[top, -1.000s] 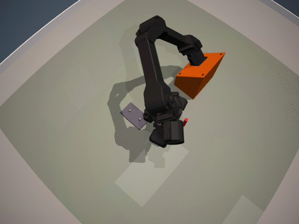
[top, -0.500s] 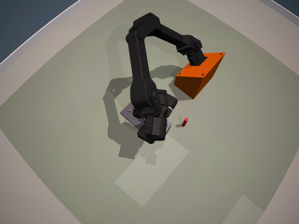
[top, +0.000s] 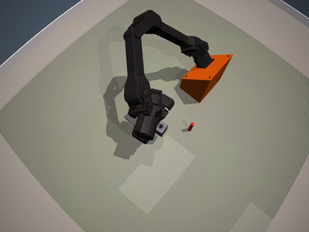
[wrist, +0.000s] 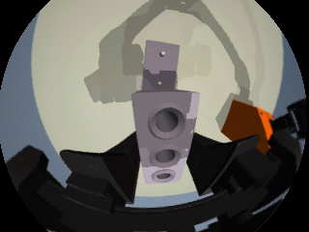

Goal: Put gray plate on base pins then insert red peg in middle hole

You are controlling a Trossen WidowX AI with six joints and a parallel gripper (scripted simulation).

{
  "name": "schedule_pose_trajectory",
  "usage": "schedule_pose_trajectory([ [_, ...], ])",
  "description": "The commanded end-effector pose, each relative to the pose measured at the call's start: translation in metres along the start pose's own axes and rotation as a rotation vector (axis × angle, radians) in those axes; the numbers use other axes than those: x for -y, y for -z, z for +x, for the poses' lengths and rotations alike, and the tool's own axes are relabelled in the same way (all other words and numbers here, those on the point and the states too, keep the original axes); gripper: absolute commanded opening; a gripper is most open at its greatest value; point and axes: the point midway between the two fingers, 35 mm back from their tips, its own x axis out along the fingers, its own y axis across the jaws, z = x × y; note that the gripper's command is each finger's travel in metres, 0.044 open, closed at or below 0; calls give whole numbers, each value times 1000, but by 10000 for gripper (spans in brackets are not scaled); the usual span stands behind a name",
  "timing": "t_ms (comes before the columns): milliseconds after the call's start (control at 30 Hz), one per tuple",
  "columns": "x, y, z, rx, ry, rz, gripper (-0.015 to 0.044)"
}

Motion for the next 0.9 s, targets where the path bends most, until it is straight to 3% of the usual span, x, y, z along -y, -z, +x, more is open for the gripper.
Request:
schedule_pose_trajectory([
  [0, 0, -12, 1, 2, -10, 18, 0],
  [867, 15, -84, 36, 37, -5, 137, 0],
])
